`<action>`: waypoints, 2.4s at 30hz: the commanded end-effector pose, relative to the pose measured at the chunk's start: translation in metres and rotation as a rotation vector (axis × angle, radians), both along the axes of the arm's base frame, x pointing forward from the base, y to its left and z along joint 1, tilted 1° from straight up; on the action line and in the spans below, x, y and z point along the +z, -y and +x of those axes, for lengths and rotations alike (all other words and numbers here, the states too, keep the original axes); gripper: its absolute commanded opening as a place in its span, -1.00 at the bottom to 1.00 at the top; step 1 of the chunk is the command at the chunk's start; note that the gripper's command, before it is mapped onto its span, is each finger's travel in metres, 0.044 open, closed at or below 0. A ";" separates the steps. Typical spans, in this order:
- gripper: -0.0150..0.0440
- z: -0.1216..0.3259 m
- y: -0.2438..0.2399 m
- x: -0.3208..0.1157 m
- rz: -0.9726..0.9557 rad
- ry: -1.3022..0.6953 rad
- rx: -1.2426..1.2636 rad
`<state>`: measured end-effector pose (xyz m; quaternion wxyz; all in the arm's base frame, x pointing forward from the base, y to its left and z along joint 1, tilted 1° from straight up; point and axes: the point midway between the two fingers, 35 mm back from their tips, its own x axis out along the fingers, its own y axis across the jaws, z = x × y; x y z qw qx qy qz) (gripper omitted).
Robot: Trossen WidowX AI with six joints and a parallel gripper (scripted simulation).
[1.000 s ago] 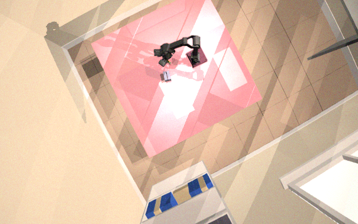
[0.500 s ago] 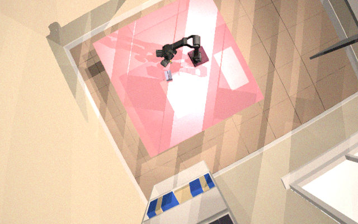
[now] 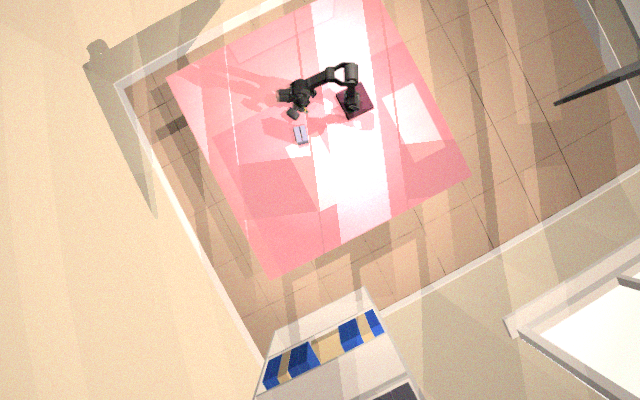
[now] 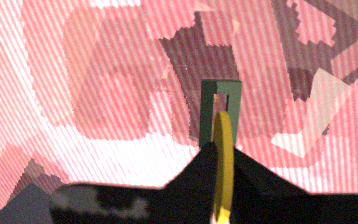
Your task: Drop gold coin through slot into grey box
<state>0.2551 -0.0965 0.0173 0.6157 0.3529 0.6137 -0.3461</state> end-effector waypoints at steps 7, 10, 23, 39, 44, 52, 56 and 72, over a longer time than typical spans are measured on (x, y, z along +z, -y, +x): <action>-0.49 0.004 -0.001 0.009 0.021 0.017 -0.030; -0.49 0.005 0.000 0.017 0.019 0.015 -0.028; -0.49 0.006 0.001 0.048 0.009 0.009 -0.018; -0.49 0.001 0.001 0.089 -0.003 0.001 -0.006; -0.49 0.000 0.001 0.095 -0.004 0.000 -0.010; -0.49 -0.003 0.000 0.095 -0.003 -0.002 -0.260; -0.49 -0.005 -0.001 0.095 -0.001 -0.002 -0.397; -0.49 -0.008 -0.003 0.095 0.001 -0.004 -0.687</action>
